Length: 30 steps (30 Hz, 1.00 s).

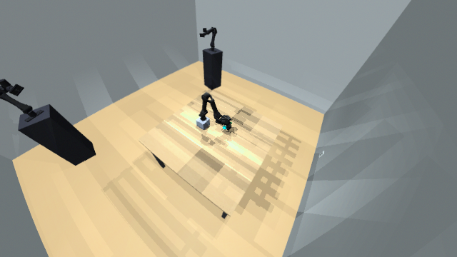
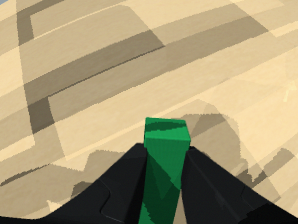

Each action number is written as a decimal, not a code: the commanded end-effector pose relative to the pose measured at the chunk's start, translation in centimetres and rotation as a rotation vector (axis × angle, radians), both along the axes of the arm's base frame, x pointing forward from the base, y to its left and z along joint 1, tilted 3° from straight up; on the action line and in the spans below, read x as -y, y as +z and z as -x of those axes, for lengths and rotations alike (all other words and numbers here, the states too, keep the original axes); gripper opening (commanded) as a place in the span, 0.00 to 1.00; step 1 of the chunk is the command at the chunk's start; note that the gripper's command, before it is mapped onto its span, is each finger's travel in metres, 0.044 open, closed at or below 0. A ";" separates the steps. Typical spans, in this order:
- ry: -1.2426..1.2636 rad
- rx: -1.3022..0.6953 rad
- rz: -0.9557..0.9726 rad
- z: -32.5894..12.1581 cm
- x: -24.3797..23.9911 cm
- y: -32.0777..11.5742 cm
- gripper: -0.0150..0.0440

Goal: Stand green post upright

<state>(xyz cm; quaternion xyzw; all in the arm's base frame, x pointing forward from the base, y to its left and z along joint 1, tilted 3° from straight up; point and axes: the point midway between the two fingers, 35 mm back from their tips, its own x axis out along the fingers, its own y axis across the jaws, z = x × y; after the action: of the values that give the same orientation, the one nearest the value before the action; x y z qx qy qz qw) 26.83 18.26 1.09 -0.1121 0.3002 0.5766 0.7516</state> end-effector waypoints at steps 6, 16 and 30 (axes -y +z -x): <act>-0.003 0.010 -0.054 0.4 0.4 0.0 0.29; -0.002 0.036 -0.113 0.6 0.8 0.3 0.29; 0.003 0.075 -0.192 1.1 1.5 0.8 0.29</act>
<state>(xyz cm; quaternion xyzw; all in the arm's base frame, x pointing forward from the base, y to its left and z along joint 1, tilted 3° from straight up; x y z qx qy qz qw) 26.03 16.97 2.01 -0.0692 0.2182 0.5971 0.7688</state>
